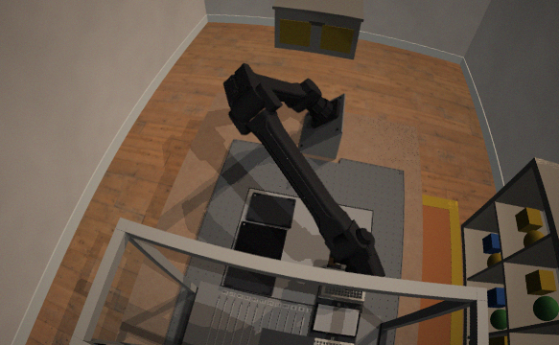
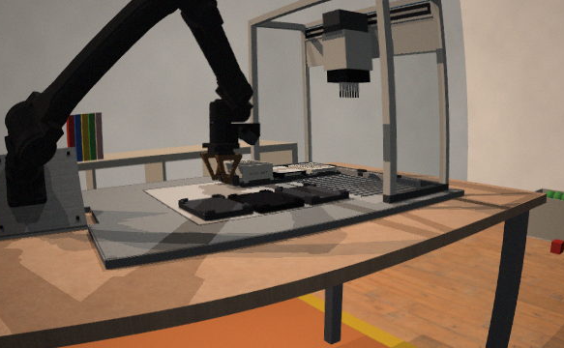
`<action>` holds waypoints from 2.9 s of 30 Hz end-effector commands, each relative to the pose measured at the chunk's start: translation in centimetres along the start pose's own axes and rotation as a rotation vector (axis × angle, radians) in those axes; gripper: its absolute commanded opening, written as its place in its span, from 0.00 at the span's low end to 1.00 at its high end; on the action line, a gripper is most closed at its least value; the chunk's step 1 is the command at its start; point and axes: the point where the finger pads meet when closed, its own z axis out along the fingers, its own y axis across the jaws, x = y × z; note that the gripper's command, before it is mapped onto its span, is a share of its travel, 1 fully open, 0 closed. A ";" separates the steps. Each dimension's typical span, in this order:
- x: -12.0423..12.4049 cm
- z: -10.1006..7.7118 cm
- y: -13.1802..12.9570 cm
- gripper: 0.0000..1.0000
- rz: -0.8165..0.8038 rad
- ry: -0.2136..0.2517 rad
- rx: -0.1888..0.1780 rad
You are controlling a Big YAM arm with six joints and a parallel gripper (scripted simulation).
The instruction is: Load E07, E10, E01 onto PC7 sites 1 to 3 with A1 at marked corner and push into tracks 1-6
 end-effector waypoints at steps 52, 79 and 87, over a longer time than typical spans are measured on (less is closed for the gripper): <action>0.3 -2.4 0.4 0.80 0.023 -0.087 -0.029; 0.0 -10.6 0.2 0.80 0.031 -0.094 -0.040; 0.1 -14.2 -0.1 0.80 0.037 -0.099 -0.046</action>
